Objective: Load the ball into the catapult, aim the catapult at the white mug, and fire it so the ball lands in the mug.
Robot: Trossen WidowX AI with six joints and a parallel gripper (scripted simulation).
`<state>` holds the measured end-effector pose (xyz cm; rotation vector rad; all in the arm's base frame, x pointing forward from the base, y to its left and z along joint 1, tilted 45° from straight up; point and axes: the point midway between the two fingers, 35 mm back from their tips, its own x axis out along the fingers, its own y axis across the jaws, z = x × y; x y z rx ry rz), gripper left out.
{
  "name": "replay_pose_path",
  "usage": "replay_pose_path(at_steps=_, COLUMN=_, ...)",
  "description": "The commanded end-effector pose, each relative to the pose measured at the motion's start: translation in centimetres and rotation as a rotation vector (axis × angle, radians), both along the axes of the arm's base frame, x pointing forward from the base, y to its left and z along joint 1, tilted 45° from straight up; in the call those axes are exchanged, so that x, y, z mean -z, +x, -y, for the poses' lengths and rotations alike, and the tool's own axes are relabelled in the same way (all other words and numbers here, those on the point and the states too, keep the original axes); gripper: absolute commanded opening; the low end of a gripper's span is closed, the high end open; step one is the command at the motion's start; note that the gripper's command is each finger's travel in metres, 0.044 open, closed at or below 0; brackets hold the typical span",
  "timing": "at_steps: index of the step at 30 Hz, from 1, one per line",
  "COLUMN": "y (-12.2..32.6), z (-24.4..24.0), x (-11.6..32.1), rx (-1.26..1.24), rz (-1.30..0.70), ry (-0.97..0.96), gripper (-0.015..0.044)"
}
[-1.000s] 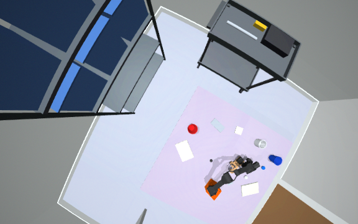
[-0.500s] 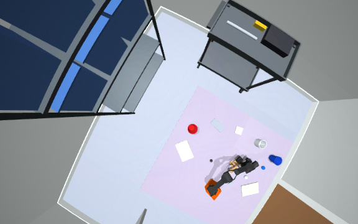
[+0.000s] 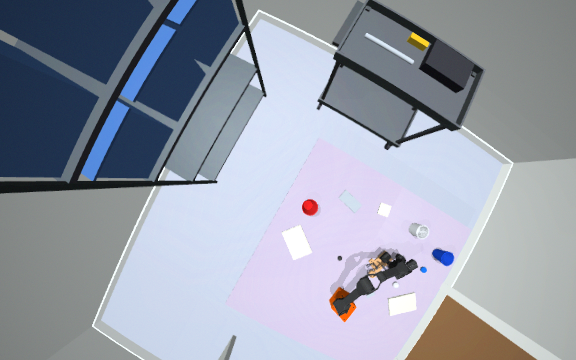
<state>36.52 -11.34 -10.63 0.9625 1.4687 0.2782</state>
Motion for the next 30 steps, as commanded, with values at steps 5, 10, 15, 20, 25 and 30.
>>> replay_pose_path(at_steps=5, y=-1.5, z=6.5, x=-6.3, rx=0.01, rz=0.013, ry=-0.014, gripper=0.044)
replay_pose_path(at_steps=10, y=-1.0, z=5.6, x=-5.0, rx=0.02, rz=0.012, ry=-0.012, gripper=0.044)
replay_pose_path(at_steps=15, y=-1.4, z=5.4, x=-5.2, rx=0.016, rz=0.018, ry=-0.013, gripper=0.044)
replay_pose_path(at_steps=20, y=-0.8, z=2.9, x=-2.6, rx=0.016, rz=0.019, ry=-0.011, gripper=0.044)
replay_pose_path(at_steps=25, y=-0.8, z=2.7, x=-2.5, rx=0.016, rz=0.019, ry=-0.011, gripper=0.044)
replay_pose_path(at_steps=30, y=-0.6, z=2.2, x=-1.9, rx=0.016, rz=0.019, ry=-0.012, gripper=0.044)
